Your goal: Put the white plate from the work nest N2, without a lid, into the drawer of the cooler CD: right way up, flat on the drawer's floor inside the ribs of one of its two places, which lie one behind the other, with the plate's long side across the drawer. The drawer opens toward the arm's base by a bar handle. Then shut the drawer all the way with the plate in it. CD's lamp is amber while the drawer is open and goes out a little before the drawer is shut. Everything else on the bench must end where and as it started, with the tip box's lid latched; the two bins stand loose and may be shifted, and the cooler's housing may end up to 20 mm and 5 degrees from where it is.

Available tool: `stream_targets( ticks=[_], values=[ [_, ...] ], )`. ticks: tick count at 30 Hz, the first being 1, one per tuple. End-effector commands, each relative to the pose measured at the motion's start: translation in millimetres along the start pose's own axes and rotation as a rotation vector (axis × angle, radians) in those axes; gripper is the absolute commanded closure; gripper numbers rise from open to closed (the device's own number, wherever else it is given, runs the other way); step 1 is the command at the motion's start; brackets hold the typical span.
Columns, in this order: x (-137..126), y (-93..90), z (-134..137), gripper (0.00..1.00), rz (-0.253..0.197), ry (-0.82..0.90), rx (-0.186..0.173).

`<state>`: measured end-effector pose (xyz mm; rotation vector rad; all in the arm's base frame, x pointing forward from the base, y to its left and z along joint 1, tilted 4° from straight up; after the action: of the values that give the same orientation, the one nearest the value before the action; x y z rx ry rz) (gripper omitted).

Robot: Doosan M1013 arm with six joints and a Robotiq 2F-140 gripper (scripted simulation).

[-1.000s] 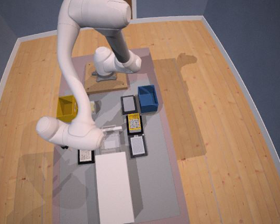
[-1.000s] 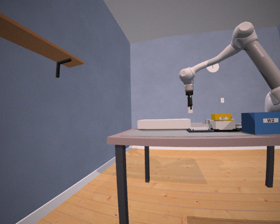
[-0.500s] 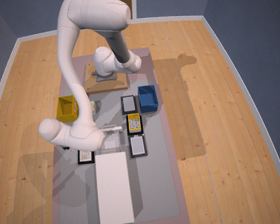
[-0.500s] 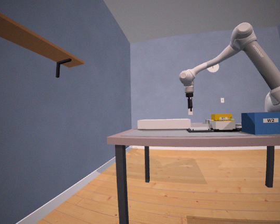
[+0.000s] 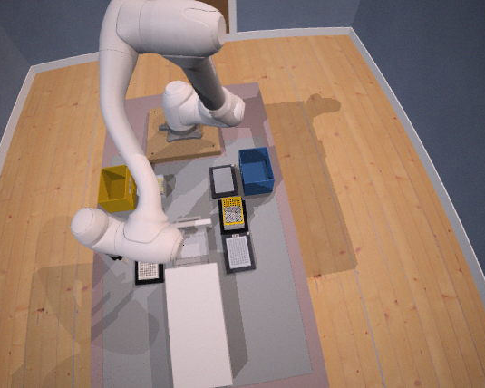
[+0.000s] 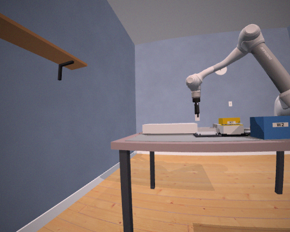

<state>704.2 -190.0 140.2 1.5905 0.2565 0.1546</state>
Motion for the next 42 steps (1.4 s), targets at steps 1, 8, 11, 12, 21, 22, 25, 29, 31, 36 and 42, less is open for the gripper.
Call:
stream_targets(
  ticks=[1, 8, 11, 12, 21, 22, 25, 29, 31, 36, 42],
  values=[
    [0.0, -3.1, 0.0, 0.34, 0.000, 0.000, 0.000],
    [0.0, -11.1, 0.0, 0.34, 0.000, 0.000, 0.000],
    [0.0, -15.1, 0.0, 0.34, 0.000, 0.000, 0.000],
    [0.0, -16.4, 0.0, 0.34, 0.000, 0.000, 0.000],
    [0.0, -25.7, 0.0, 0.34, 0.000, 0.000, 0.000],
    [0.0, -27.1, 0.0, 0.34, 0.000, 0.000, 0.000],
    [0.0, -31.1, 0.0, 0.34, 0.000, 0.000, 0.000],
    [0.0, -36.4, 0.0, 0.34, 0.000, 0.000, 0.000],
    [0.0, -39.1, 0.0, 0.34, 0.000, 0.000, 0.000],
    [0.0, -43.1, 0.0, 0.34, 0.000, 0.000, 0.000],
    [0.0, -51.1, 0.0, 0.34, 0.000, 0.000, 0.000]
  ],
)
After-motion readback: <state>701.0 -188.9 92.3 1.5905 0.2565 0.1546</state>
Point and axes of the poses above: the point where the finger pads meet when closed, its own y axis back along the fingers, its own z axis across the jaws, x = y × z, the point moved 9 cm from there along y, back along the fingers, and after that the axes turned 15 degrees about y, right-handed, at the moved point
